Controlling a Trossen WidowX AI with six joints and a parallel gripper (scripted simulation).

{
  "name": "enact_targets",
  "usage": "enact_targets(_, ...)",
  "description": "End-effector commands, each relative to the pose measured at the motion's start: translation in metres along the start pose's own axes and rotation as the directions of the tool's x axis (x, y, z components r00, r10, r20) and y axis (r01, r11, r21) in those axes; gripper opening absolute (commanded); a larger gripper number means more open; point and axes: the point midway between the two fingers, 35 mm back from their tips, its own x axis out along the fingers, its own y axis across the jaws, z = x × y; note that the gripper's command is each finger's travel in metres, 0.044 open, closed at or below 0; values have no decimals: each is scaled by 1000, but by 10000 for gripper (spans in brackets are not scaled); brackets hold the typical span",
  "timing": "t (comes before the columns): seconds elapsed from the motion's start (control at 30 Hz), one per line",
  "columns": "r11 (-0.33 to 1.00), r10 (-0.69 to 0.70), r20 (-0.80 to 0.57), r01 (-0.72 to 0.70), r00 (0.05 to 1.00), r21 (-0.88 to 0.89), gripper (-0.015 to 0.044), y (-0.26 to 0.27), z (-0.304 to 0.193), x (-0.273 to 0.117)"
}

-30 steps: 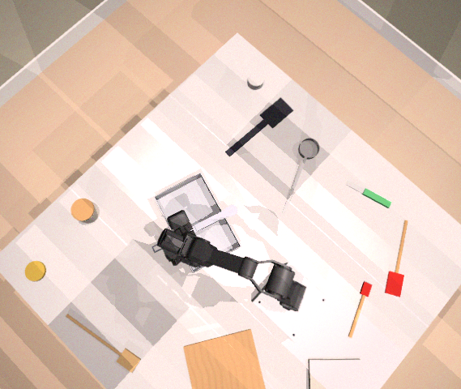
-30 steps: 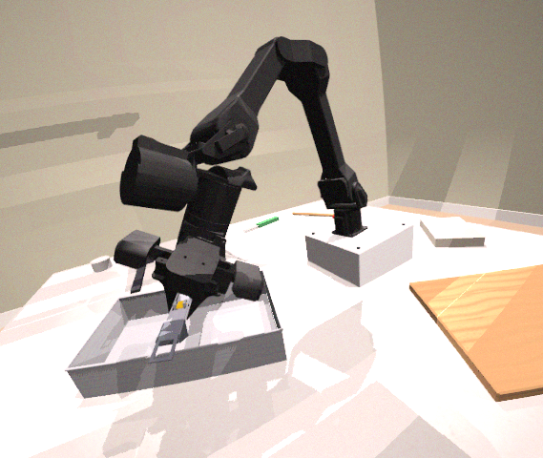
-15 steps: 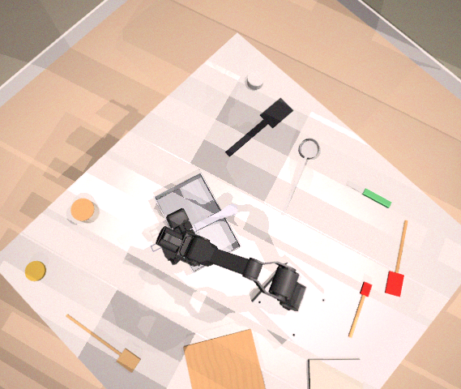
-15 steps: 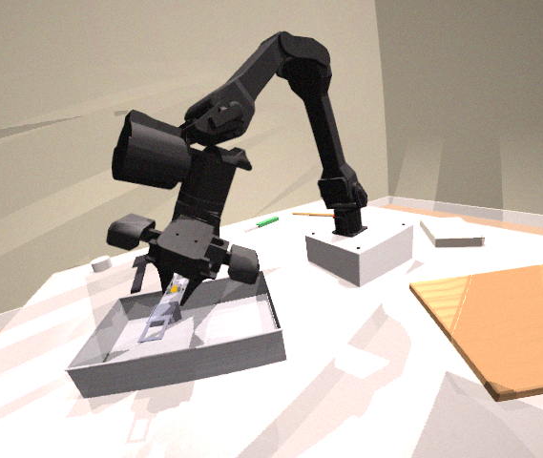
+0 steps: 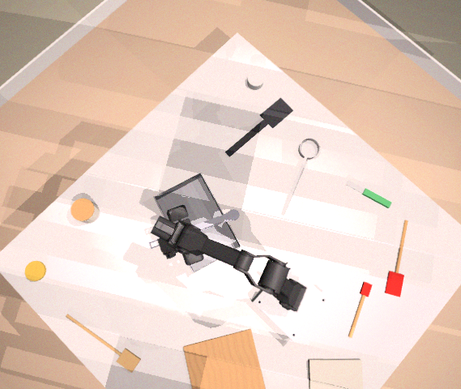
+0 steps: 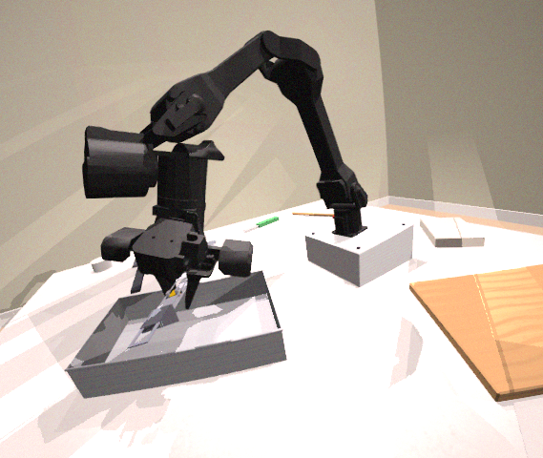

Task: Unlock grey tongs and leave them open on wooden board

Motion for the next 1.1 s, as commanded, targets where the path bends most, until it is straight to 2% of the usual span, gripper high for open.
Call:
enact_targets(0.0,997,67,-6,-67,998,40,-150,0,0,-1)
enact_targets(0.43,952,267,-20,-260,964,160,-150,4,-3,-5)
enact_targets(0.8,955,265,-21,-259,964,147,-150,7,-1,-5)
enact_targets(1.07,963,268,-15,-268,963,43,-150,36,31,-16)
